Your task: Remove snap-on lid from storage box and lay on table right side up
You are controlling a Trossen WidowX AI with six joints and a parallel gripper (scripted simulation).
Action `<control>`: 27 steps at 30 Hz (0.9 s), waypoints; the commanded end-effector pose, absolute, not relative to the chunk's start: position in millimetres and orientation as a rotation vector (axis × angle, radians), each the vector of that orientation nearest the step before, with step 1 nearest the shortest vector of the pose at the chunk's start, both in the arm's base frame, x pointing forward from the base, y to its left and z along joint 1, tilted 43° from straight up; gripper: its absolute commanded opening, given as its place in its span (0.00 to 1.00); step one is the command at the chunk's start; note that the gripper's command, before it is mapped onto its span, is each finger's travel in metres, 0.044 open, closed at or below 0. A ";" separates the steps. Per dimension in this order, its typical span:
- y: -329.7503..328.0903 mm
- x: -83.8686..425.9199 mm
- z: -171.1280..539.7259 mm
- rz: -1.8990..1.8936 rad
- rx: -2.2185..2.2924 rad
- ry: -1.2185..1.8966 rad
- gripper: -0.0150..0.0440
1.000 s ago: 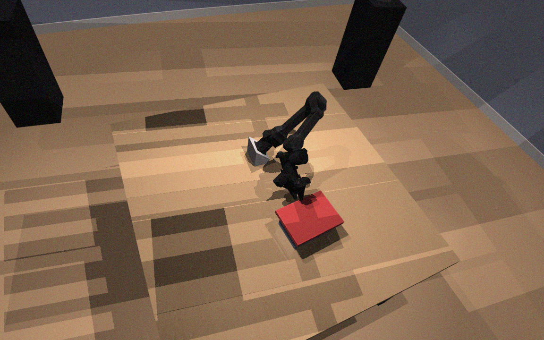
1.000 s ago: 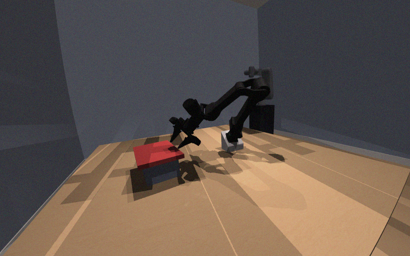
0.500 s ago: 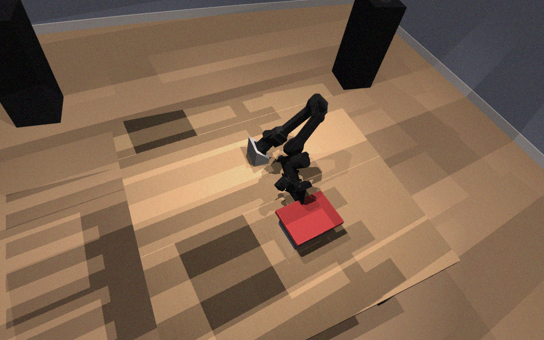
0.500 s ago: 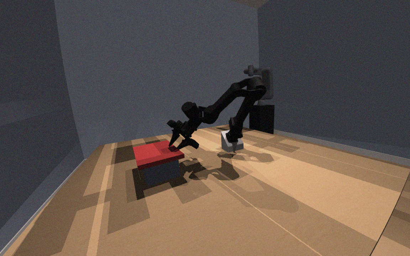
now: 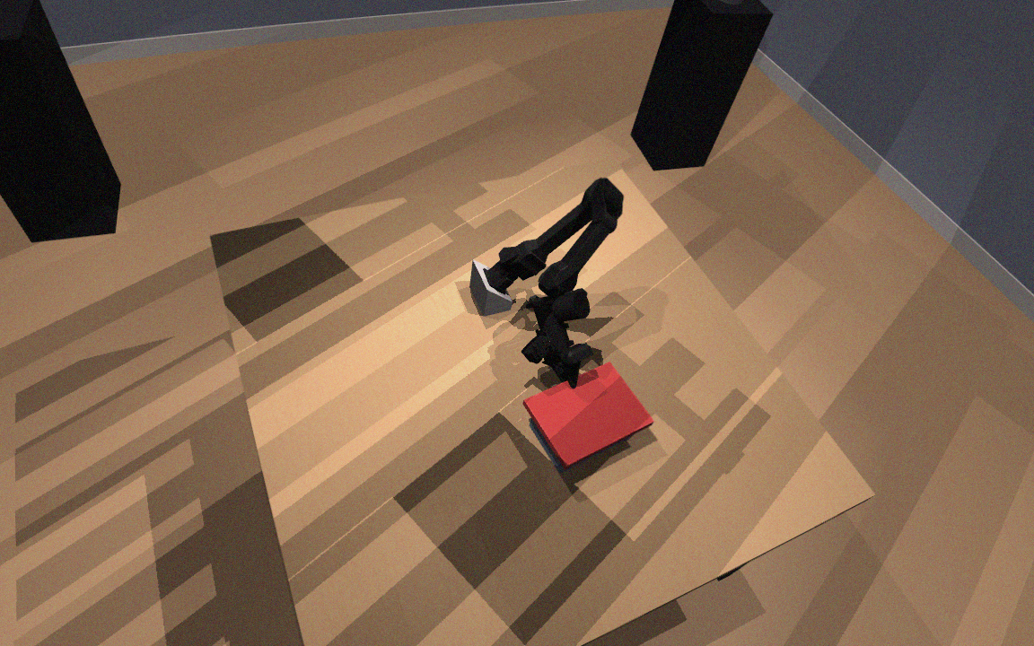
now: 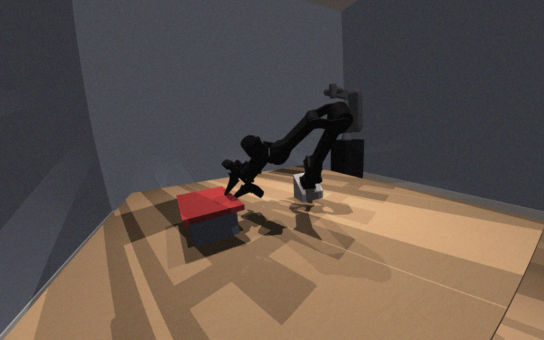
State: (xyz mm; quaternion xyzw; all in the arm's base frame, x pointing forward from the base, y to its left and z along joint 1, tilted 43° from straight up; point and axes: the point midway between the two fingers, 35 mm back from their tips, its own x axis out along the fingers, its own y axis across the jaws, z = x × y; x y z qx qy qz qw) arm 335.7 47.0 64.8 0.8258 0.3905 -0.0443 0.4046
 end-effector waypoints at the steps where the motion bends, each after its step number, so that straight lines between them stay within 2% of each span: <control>1: 46.7 335.8 65.3 -0.112 2.084 0.986 0.25; 27: 43.1 335.7 69.2 -0.112 2.084 0.986 0.25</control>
